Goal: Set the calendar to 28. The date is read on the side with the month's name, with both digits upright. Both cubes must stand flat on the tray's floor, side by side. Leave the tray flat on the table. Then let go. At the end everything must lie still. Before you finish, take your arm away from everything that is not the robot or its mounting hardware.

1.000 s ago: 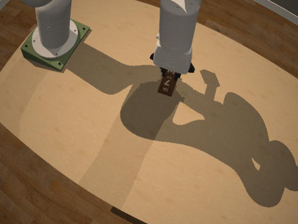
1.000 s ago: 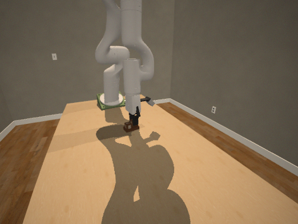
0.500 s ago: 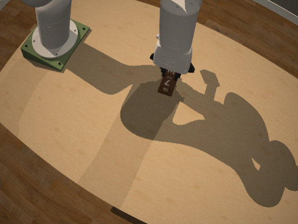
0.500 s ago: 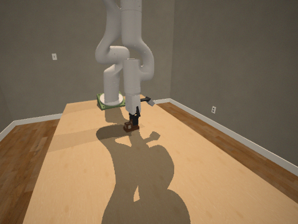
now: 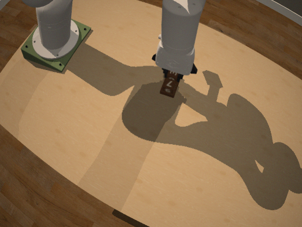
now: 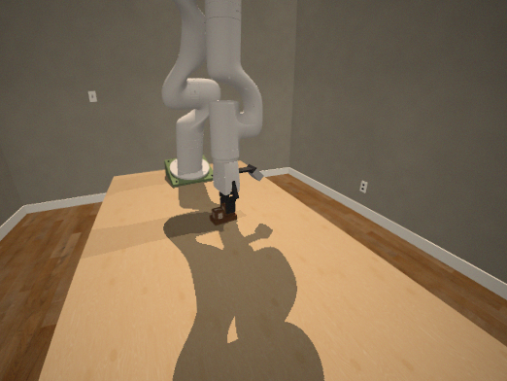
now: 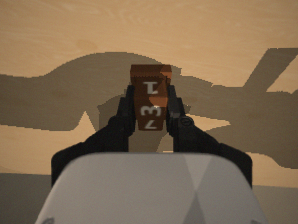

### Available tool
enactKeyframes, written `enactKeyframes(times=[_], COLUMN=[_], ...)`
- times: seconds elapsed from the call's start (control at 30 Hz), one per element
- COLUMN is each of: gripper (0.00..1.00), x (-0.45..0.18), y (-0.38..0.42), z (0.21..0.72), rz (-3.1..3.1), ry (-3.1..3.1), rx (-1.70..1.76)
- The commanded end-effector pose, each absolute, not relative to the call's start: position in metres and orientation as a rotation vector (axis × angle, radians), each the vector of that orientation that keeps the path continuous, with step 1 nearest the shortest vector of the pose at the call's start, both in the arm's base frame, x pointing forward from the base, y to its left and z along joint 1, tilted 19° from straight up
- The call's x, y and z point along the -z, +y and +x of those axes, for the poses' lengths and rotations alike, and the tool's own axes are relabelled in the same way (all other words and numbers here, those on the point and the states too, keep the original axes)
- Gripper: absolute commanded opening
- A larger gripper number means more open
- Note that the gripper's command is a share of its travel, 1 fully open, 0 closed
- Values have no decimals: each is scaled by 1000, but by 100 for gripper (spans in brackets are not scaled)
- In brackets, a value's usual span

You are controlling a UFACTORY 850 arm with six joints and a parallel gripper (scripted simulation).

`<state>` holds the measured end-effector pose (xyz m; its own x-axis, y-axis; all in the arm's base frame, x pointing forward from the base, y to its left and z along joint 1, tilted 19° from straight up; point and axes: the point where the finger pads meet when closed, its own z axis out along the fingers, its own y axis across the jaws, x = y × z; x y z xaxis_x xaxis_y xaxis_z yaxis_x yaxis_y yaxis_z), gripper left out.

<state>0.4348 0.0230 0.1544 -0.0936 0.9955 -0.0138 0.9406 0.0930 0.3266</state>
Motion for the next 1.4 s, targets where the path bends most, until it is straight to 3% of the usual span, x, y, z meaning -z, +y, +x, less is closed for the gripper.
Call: enactKeyframes(times=[0.0,1.37], gripper=[29,29], x=[-154,-146], y=[23,23], z=[436,438], rz=[1940,1940], ry=[2135,2135], rx=[-343,-343])
